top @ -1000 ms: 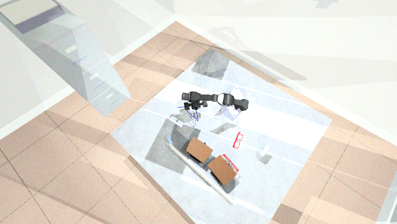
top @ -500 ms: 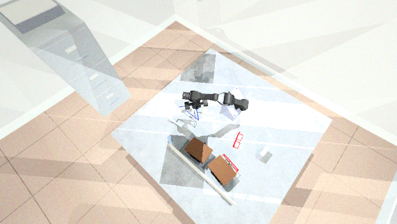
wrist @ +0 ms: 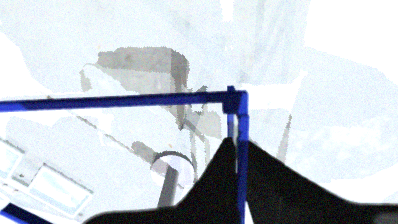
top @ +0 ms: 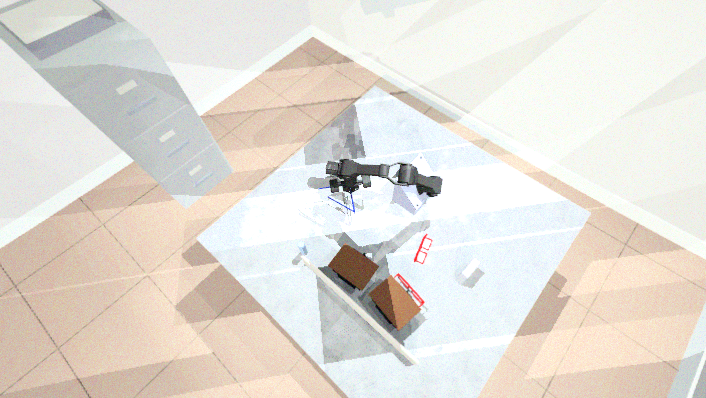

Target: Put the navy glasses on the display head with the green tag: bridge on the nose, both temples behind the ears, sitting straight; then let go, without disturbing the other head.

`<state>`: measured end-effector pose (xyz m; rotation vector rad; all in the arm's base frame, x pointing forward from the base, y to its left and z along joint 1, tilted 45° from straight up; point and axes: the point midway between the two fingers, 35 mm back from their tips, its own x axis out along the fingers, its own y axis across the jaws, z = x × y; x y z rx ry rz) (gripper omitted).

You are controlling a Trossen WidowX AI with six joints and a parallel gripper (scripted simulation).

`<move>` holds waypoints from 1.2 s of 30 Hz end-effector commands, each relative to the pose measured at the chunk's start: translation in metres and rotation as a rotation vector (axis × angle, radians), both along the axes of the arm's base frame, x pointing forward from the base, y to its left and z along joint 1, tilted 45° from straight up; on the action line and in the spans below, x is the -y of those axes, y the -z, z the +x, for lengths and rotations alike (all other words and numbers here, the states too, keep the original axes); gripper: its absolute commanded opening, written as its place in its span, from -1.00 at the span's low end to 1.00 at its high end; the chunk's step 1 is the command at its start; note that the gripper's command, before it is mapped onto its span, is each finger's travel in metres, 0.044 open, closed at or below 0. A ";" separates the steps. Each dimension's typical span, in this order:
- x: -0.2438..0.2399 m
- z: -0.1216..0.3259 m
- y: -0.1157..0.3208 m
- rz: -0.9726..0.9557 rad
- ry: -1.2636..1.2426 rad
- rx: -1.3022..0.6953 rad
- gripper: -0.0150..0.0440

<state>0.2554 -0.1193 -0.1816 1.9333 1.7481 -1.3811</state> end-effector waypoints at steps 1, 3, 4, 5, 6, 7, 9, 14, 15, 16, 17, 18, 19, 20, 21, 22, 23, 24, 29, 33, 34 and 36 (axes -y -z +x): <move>-0.001 -0.008 0.001 0.002 -0.007 -0.010 -0.49; 0.000 -0.010 0.001 0.002 -0.007 -0.010 -0.49; 0.000 -0.010 0.001 0.002 -0.007 -0.010 -0.49; 0.000 -0.011 0.001 0.002 -0.007 -0.010 -0.49; 0.001 -0.012 0.002 0.002 -0.007 -0.010 -0.49; 0.001 -0.012 0.002 0.002 -0.007 -0.010 -0.49; 0.001 -0.014 0.002 0.002 -0.007 -0.010 -0.49; 0.003 -0.017 0.003 0.002 -0.007 -0.011 -0.49; 0.003 -0.018 0.003 0.002 -0.007 -0.011 -0.49; 0.004 -0.018 0.003 0.002 -0.007 -0.011 -0.49; 0.004 -0.019 0.003 0.002 -0.007 -0.011 -0.49; 0.004 -0.020 0.003 0.001 -0.007 -0.011 -0.49; 0.005 -0.021 0.004 0.001 -0.007 -0.011 -0.49; 0.005 -0.021 0.004 0.001 -0.007 -0.011 -0.49; 0.006 -0.022 0.004 0.001 -0.007 -0.011 -0.49; 0.006 -0.023 0.004 0.001 -0.007 -0.011 -0.49; 0.006 -0.023 0.005 0.001 -0.007 -0.011 -0.49; 0.007 -0.024 0.005 0.001 -0.007 -0.011 -0.49; 0.009 -0.027 0.006 0.001 -0.007 -0.011 -0.49; 0.011 -0.030 0.007 0.001 -0.007 -0.011 -0.49; 0.011 -0.031 0.008 0.001 -0.007 -0.011 -0.49; 0.012 -0.032 0.008 0.000 -0.007 -0.011 -0.49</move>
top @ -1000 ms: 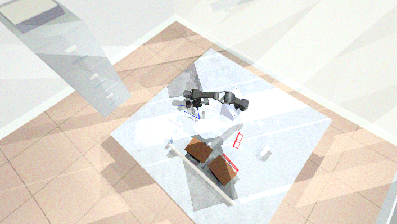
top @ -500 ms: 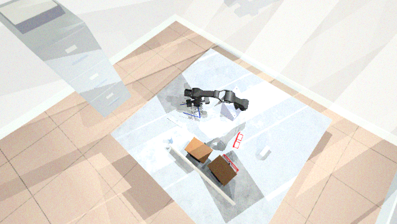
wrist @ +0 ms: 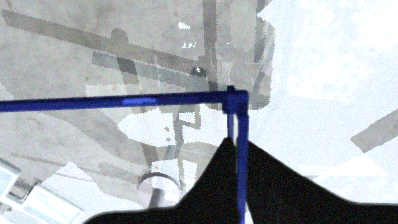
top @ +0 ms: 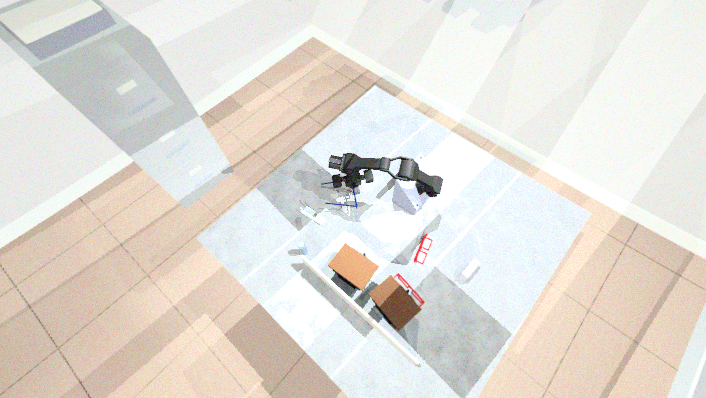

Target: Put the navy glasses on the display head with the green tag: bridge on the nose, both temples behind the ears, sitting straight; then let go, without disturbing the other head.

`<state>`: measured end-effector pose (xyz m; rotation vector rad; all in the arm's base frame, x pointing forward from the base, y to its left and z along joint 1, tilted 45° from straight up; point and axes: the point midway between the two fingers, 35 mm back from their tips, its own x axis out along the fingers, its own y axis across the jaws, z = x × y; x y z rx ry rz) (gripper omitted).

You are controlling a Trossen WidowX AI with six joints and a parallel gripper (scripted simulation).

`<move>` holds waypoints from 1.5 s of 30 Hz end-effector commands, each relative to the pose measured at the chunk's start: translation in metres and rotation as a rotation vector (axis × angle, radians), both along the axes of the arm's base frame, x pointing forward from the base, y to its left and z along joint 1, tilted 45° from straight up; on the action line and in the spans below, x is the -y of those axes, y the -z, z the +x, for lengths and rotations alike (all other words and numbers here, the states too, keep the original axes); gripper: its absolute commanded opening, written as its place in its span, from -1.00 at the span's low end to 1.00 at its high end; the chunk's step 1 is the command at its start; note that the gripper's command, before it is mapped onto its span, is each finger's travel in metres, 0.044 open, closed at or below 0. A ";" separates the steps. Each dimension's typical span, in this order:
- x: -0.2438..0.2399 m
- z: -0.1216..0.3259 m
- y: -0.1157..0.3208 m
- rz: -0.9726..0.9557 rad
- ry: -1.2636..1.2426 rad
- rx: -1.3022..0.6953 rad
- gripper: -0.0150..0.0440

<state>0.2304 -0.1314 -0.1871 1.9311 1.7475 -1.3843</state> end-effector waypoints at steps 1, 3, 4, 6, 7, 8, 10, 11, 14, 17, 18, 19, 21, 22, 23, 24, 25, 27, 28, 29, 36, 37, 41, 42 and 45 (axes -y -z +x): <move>0.001 -0.008 0.003 0.002 -0.006 -0.009 -0.49; 0.002 -0.009 0.004 0.002 -0.006 -0.010 -0.49; 0.002 -0.009 0.004 0.002 -0.006 -0.010 -0.49; 0.004 -0.011 0.005 0.002 -0.006 -0.010 -0.49; 0.004 -0.011 0.005 0.002 -0.006 -0.010 -0.49; 0.005 -0.012 0.006 0.002 -0.006 -0.010 -0.49; 0.006 -0.013 0.006 0.002 -0.006 -0.010 -0.49; 0.006 -0.013 0.007 0.001 -0.006 -0.010 -0.49; 0.007 -0.014 0.007 0.001 -0.006 -0.010 -0.49; 0.007 -0.014 0.008 0.001 -0.006 -0.010 -0.49; 0.007 -0.014 0.008 0.001 -0.006 -0.010 -0.49; 0.007 -0.014 0.008 0.001 -0.006 -0.010 -0.49; 0.008 -0.015 0.008 0.001 -0.006 -0.010 -0.49; 0.008 -0.015 0.008 0.001 -0.006 -0.010 -0.49; 0.008 -0.015 0.008 0.001 -0.006 -0.010 -0.49; 0.008 -0.015 0.009 0.001 -0.006 -0.010 -0.49; 0.009 -0.016 0.009 0.001 -0.006 -0.010 -0.49; 0.009 -0.016 0.009 0.001 -0.006 -0.010 -0.49; 0.009 -0.016 0.009 0.001 -0.006 -0.010 -0.49; 0.009 -0.016 0.009 0.001 -0.006 -0.010 -0.49; 0.008 -0.015 0.008 0.001 -0.006 -0.010 -0.49; 0.008 -0.015 0.008 0.001 -0.006 -0.010 -0.49; 0.007 -0.014 0.007 0.001 -0.006 -0.010 -0.49; 0.007 -0.014 0.007 0.001 -0.006 -0.010 -0.49; 0.007 -0.014 0.007 0.001 -0.006 -0.010 -0.49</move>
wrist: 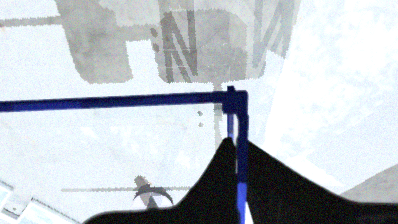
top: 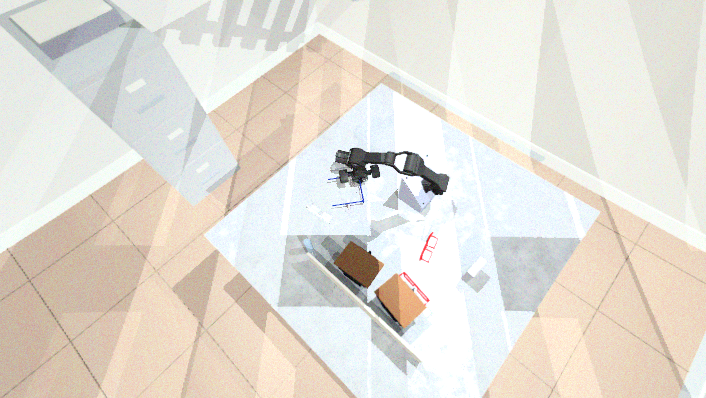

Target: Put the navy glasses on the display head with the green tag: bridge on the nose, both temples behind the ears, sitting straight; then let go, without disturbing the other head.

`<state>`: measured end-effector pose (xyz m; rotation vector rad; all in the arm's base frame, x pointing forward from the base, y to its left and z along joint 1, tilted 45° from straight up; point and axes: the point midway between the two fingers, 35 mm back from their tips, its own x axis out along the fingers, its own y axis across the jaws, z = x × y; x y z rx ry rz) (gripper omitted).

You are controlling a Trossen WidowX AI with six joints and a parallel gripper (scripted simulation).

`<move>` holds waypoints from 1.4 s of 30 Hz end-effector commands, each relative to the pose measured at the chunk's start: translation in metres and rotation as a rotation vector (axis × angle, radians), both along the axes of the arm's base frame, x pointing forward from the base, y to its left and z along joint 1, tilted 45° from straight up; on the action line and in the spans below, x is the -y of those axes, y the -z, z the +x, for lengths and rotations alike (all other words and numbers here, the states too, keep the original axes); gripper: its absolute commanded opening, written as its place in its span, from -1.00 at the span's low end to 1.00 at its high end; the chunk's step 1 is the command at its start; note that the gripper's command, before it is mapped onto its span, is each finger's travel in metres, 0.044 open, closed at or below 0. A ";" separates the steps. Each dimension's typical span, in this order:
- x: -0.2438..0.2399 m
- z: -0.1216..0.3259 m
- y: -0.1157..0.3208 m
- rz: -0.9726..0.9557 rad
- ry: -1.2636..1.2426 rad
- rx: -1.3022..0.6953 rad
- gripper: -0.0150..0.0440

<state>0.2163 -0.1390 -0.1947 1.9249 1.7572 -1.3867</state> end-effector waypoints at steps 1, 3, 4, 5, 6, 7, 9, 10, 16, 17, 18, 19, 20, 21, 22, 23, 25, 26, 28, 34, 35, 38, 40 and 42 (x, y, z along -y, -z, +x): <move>-0.001 0.000 0.000 -0.002 -0.001 -0.005 -0.49; -0.001 0.000 0.000 -0.002 -0.001 -0.005 -0.49; -0.001 0.000 -0.001 -0.002 -0.001 -0.005 -0.49; -0.002 0.001 -0.001 -0.002 -0.001 -0.004 -0.49; -0.002 0.001 -0.001 -0.002 -0.001 -0.004 -0.49; -0.003 0.001 -0.002 -0.002 -0.001 -0.004 -0.49; -0.004 0.002 -0.003 -0.002 -0.001 -0.004 -0.49; -0.005 0.003 -0.003 -0.002 -0.001 -0.004 -0.49; -0.007 0.006 -0.007 -0.001 -0.001 -0.004 -0.49; -0.006 0.006 -0.008 -0.001 -0.001 -0.004 -0.49; -0.003 0.007 -0.010 -0.002 -0.001 -0.004 -0.49; 0.000 0.008 -0.013 -0.002 -0.001 -0.004 -0.49; 0.003 0.009 -0.017 -0.002 -0.001 -0.004 -0.49; 0.007 0.010 -0.021 -0.002 -0.001 -0.005 -0.49; 0.012 0.011 -0.025 -0.002 -0.001 -0.005 -0.49; 0.016 0.012 -0.031 -0.003 -0.001 -0.005 -0.49; 0.026 0.013 -0.041 -0.003 -0.001 -0.005 -0.49; 0.029 0.014 -0.046 -0.003 -0.001 -0.005 -0.49; 0.032 0.014 -0.050 -0.003 -0.001 -0.005 -0.49; 0.031 0.017 -0.052 0.001 -0.030 0.023 -0.49; 0.030 0.018 -0.053 0.004 -0.050 0.041 -0.49; 0.025 0.024 -0.059 0.016 -0.133 0.120 -0.49; 0.022 0.028 -0.063 0.025 -0.193 0.177 -0.49; 0.019 0.032 -0.068 0.034 -0.253 0.233 -0.49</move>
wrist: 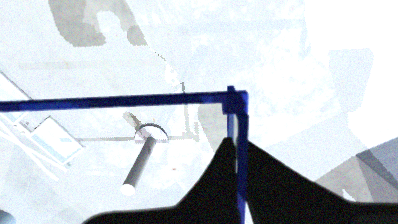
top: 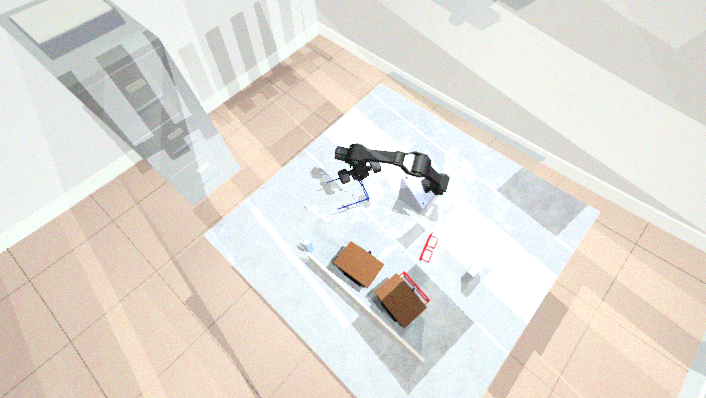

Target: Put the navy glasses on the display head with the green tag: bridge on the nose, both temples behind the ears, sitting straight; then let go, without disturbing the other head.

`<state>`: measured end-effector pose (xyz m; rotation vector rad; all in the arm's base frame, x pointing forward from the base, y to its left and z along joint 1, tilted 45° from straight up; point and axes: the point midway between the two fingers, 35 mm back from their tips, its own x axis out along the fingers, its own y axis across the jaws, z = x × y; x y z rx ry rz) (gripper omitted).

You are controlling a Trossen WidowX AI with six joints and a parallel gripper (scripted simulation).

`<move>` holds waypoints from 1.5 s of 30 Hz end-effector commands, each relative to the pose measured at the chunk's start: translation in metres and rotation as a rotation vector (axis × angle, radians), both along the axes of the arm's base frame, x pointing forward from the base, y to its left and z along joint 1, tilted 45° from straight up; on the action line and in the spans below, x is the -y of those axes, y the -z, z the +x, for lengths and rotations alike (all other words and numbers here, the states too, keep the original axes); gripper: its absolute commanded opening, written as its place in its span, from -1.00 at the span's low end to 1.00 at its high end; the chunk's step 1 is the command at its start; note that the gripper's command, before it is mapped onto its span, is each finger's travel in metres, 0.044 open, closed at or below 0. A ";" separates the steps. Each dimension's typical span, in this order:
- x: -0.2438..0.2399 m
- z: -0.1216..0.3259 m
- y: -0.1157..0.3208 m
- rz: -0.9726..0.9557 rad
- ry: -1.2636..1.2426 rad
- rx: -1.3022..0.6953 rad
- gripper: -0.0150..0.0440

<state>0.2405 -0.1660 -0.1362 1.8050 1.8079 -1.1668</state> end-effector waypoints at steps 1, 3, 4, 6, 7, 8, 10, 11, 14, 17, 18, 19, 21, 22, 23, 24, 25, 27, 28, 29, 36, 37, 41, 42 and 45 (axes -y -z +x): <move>-0.010 0.010 -0.012 0.026 -0.134 0.123 -0.49; -0.014 0.014 -0.016 0.036 -0.195 0.179 -0.49; -0.016 0.016 -0.018 0.040 -0.226 0.207 -0.49; -0.020 0.019 -0.022 0.050 -0.287 0.264 -0.49; -0.022 0.021 -0.025 0.055 -0.317 0.292 -0.49; -0.024 0.023 -0.027 0.060 -0.348 0.320 -0.49; -0.028 0.027 -0.031 0.070 -0.409 0.376 -0.49; -0.030 0.028 -0.033 0.075 -0.440 0.404 -0.49; -0.036 0.033 -0.040 0.090 -0.533 0.488 -0.49; -0.043 0.038 -0.046 0.106 -0.625 0.572 -0.49; -0.045 0.040 -0.049 0.111 -0.656 0.600 -0.49; -0.048 0.041 -0.051 0.116 -0.687 0.628 -0.49; -0.052 0.044 -0.055 0.127 -0.749 0.684 -0.49; -0.055 0.046 -0.057 0.132 -0.780 0.712 -0.49; -0.057 0.047 -0.060 0.138 -0.811 0.740 -0.49; -0.059 0.048 -0.062 0.144 -0.842 0.768 -0.49; -0.062 0.050 -0.064 0.149 -0.873 0.796 -0.49; -0.067 0.052 -0.068 0.160 -0.935 0.852 -0.49; -0.069 0.053 -0.070 0.166 -0.966 0.880 -0.49; -0.072 0.054 -0.073 0.172 -0.997 0.908 -0.49; -0.090 0.062 -0.088 0.213 -1.214 1.105 -0.49; -0.092 0.063 -0.090 0.220 -1.245 1.133 -0.49; -0.103 0.066 -0.099 0.244 -1.368 1.246 -0.49; -0.106 0.067 -0.101 0.250 -1.399 1.274 -0.49; -0.114 0.069 -0.107 0.269 -1.491 1.360 -0.49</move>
